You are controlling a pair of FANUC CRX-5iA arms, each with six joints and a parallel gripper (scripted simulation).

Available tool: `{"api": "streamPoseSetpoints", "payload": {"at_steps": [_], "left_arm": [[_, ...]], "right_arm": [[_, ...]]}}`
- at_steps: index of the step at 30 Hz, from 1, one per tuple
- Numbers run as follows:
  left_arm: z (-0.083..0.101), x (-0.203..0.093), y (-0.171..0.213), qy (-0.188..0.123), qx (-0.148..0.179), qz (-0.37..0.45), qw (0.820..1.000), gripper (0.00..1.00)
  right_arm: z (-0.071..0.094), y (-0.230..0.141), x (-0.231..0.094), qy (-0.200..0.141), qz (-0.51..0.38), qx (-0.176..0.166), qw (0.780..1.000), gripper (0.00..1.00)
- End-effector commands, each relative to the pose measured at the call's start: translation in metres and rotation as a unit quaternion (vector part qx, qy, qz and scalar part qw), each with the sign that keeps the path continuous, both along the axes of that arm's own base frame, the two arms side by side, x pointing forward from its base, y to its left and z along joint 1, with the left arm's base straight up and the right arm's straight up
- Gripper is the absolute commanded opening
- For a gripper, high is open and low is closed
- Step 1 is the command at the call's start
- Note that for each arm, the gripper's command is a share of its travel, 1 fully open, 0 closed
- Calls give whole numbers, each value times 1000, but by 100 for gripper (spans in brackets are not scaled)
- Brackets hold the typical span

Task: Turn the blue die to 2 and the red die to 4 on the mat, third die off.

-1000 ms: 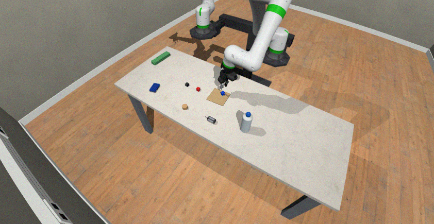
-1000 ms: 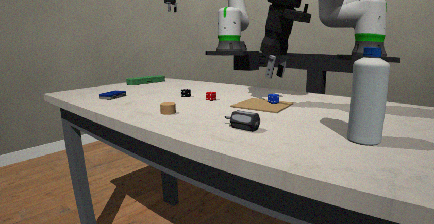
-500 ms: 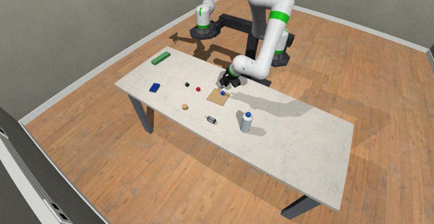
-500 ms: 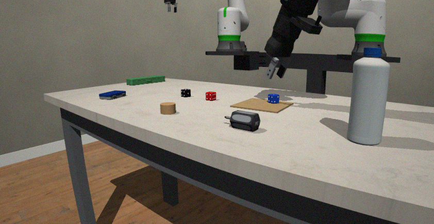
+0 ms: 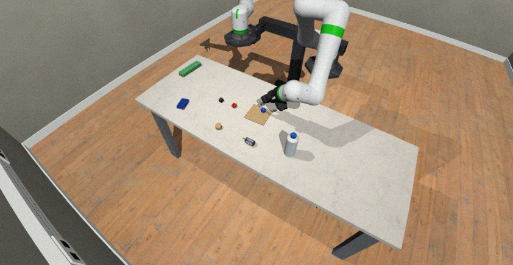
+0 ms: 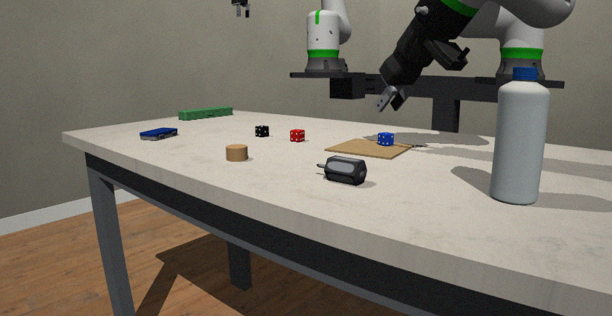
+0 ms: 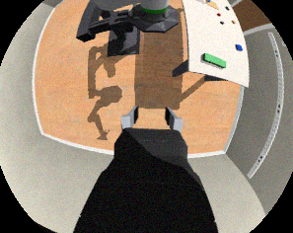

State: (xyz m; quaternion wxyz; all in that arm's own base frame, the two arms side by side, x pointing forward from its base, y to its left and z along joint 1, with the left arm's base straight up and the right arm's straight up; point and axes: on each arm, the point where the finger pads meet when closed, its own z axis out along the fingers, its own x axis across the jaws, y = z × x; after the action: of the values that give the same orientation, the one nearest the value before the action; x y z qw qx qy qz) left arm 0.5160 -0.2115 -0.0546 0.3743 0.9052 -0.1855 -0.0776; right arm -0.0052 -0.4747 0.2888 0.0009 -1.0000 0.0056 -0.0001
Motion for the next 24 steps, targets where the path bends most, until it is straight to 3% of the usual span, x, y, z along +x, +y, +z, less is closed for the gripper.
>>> {"api": "streamPoseSetpoints", "payload": {"at_steps": [1, 24], "left_arm": [[1, 1, 0, -1, -1, 0, 1000, 79], [-5, 1, 0, -1, -1, 0, 1000, 79]], "right_arm": [[1, 0, 0, 0, 0, -1, 1000, 100], [1, 0, 0, 0, 0, -1, 1000, 100]]}}
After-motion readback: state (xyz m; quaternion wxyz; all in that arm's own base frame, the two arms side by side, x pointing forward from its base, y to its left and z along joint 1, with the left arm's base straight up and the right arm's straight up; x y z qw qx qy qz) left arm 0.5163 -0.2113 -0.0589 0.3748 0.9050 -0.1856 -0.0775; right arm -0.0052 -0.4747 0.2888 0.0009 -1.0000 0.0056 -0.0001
